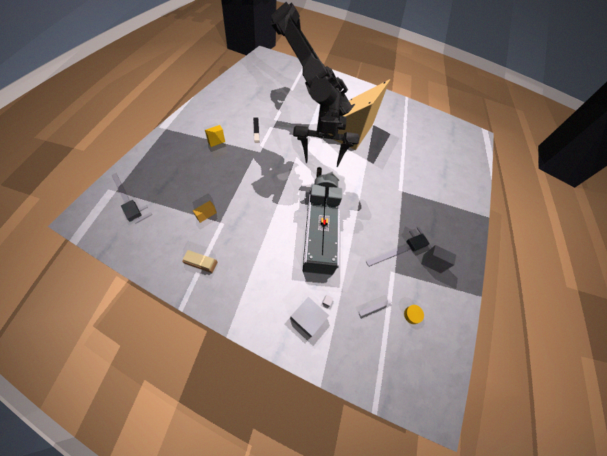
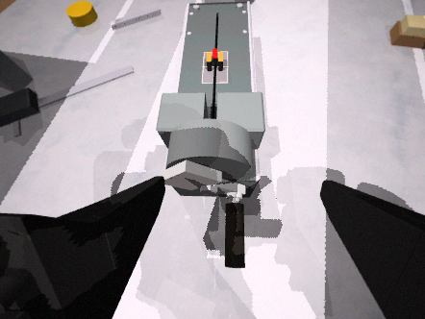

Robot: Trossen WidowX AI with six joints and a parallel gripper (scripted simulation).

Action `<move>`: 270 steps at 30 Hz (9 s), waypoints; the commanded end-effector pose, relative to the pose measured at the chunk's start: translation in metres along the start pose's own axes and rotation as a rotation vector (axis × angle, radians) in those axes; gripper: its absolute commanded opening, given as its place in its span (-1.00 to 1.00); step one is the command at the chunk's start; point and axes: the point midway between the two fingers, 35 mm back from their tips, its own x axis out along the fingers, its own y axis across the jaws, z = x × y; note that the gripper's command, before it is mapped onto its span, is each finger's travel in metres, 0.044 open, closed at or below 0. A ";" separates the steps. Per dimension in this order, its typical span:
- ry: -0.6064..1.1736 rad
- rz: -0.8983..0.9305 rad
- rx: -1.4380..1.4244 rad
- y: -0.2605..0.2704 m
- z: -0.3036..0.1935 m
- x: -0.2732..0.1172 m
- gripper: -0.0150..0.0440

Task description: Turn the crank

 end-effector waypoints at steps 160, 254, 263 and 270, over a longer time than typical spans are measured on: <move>-0.003 0.002 -0.007 0.044 -0.041 0.031 -0.49; -0.003 0.001 -0.007 0.030 -0.037 0.026 -0.49; -0.003 0.001 -0.007 0.030 -0.037 0.026 -0.49; -0.003 0.001 -0.007 0.030 -0.037 0.026 -0.49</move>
